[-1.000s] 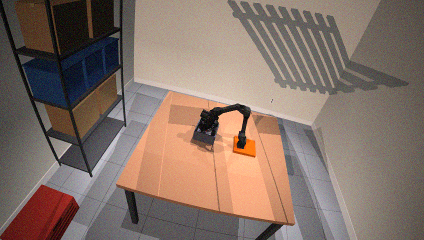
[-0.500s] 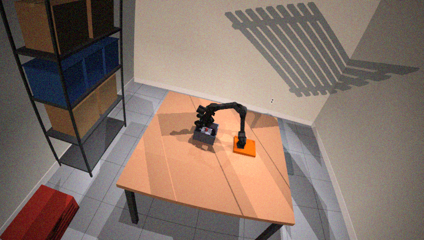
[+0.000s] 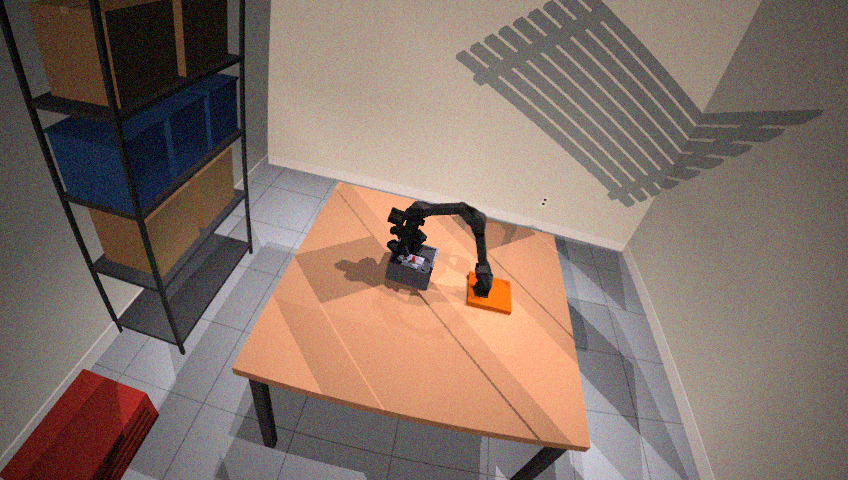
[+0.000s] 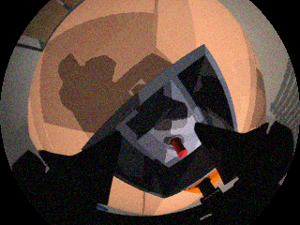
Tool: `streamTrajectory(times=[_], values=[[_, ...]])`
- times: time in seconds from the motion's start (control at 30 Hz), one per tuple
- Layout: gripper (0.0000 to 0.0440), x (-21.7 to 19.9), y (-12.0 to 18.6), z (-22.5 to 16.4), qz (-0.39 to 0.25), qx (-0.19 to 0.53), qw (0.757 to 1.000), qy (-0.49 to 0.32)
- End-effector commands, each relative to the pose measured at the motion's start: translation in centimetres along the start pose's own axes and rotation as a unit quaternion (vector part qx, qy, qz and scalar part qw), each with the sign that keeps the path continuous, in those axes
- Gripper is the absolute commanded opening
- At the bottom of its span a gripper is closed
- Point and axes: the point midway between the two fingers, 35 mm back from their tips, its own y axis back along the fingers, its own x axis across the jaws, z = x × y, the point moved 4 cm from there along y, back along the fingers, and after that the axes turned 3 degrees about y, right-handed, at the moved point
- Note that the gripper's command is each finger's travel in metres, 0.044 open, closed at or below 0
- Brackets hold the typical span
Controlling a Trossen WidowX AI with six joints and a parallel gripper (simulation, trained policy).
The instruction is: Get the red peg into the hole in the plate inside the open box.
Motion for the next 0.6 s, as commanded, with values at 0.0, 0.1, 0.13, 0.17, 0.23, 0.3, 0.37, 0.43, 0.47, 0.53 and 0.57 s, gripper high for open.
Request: streamTrajectory(times=[0.0,0.1,0.13,0.17,0.23,0.3,0.37,0.43,0.47,0.53,0.57], values=[[0.0440,4.4,2.9,1.6,0.090,-0.062,0.994,0.016],[0.0440,4.7,3.2,1.7,0.095,-0.065,0.993,0.018],[0.0440,4.8,3.4,1.9,0.097,-0.068,0.993,0.018],[0.0440,4.9,3.5,1.9,0.098,-0.069,0.993,0.018],[0.0440,5.1,3.7,2.0,0.100,-0.071,0.992,0.019],[0.0440,5.1,3.9,2.2,0.102,-0.074,0.992,0.019],[0.0440,5.2,3.9,2.2,0.102,-0.074,0.992,0.019],[0.0440,5.1,3.9,2.4,0.097,-0.076,0.992,0.019],[0.0440,4.7,3.7,2.7,0.089,-0.074,0.993,0.008],[0.0440,5.0,3.6,2.9,0.084,-0.068,0.994,-0.002],[0.0440,5.1,3.7,2.9,0.080,-0.064,0.995,-0.005]])
